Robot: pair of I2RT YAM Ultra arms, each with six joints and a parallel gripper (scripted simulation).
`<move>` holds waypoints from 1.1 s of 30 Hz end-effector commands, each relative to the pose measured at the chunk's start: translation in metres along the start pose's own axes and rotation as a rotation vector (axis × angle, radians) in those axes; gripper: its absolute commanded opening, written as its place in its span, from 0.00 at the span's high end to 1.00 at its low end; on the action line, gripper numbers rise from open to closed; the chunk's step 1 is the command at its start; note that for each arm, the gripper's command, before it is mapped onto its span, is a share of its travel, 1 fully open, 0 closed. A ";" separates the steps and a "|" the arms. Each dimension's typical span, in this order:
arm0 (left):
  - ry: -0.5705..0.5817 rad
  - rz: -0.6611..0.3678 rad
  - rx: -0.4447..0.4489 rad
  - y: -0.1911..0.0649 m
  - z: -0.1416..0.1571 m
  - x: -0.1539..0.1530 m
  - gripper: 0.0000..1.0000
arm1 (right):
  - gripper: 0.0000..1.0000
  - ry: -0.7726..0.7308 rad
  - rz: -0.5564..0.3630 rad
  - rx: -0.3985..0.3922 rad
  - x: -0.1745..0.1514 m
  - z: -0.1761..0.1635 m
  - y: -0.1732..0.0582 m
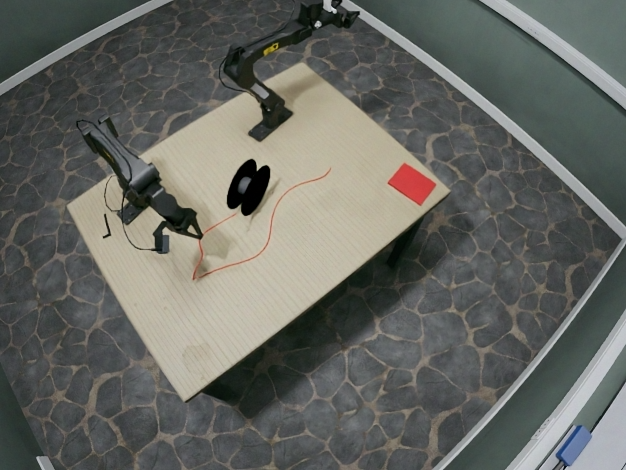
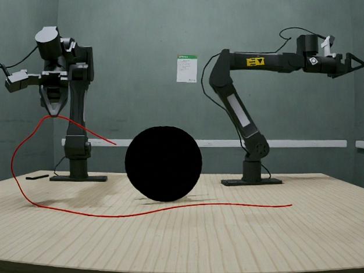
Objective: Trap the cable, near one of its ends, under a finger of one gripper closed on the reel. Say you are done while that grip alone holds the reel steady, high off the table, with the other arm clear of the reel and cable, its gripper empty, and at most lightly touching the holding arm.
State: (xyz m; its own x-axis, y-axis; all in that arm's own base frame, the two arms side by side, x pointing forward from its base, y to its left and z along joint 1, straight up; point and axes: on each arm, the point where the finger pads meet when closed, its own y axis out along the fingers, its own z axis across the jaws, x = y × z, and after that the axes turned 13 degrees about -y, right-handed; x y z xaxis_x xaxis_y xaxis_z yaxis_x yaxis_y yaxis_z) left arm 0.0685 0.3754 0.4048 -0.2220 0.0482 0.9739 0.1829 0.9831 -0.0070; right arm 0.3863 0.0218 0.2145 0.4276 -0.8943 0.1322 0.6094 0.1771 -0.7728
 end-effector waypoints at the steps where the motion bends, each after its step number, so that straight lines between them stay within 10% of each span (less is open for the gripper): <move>1: 0.010 0.023 0.009 0.005 0.003 -0.010 0.00 | 1.00 -0.046 0.035 0.003 -0.002 -0.001 0.000; 33: 0.010 0.023 0.009 0.005 0.003 -0.010 0.00 | 1.00 -0.143 0.089 0.045 0.003 0.012 -0.009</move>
State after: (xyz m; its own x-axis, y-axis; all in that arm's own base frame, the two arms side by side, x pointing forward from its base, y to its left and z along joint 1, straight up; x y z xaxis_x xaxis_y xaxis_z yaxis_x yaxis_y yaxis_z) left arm 0.0685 0.3754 0.4048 -0.2220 0.0482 0.9739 0.1829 0.9831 -0.0070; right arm 0.3843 0.0240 0.2141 0.5640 -0.8160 0.1268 0.5676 0.2715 -0.7773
